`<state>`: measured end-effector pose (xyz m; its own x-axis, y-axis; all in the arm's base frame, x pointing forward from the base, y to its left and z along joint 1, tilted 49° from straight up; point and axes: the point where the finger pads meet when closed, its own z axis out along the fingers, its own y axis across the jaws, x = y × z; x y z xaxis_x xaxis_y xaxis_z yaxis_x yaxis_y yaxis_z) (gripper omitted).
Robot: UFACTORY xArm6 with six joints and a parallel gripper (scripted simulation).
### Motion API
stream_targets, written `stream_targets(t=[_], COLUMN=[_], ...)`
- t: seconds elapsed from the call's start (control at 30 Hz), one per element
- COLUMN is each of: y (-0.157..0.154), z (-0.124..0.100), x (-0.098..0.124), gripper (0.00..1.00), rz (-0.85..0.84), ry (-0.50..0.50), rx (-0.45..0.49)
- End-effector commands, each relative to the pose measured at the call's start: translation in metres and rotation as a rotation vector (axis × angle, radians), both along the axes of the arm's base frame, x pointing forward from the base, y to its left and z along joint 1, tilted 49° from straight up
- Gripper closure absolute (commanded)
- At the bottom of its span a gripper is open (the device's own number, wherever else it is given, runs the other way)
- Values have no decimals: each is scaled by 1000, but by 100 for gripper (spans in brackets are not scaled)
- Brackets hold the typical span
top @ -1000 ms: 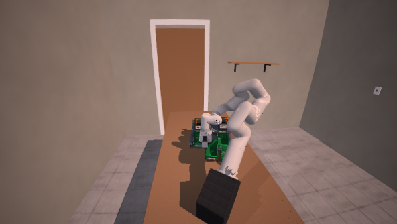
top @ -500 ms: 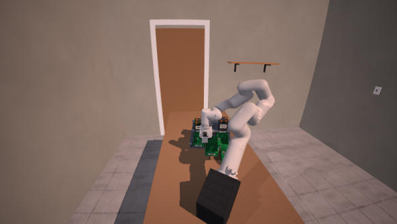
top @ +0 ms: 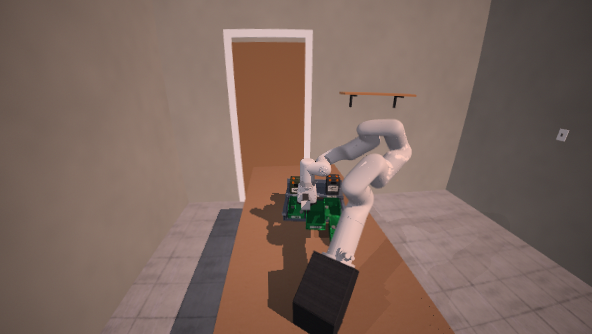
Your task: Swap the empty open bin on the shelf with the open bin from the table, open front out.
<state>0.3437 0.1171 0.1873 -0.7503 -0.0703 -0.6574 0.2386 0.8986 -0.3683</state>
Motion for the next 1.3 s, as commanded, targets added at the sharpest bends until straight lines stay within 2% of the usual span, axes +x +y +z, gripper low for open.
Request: stream_targets(t=[0.0, 0.37, 0.6, 1.03, 1.27], y=[1, 1, 12, 100, 117], z=[1, 1, -5, -56, -65], x=[0, 0, 1, 8, 10], gripper=[100, 100, 100, 100, 100], rz=[1, 1, 1, 0, 0], ry=[-2, -2, -2, -2, -2], rx=[2, 2, 2, 2, 2])
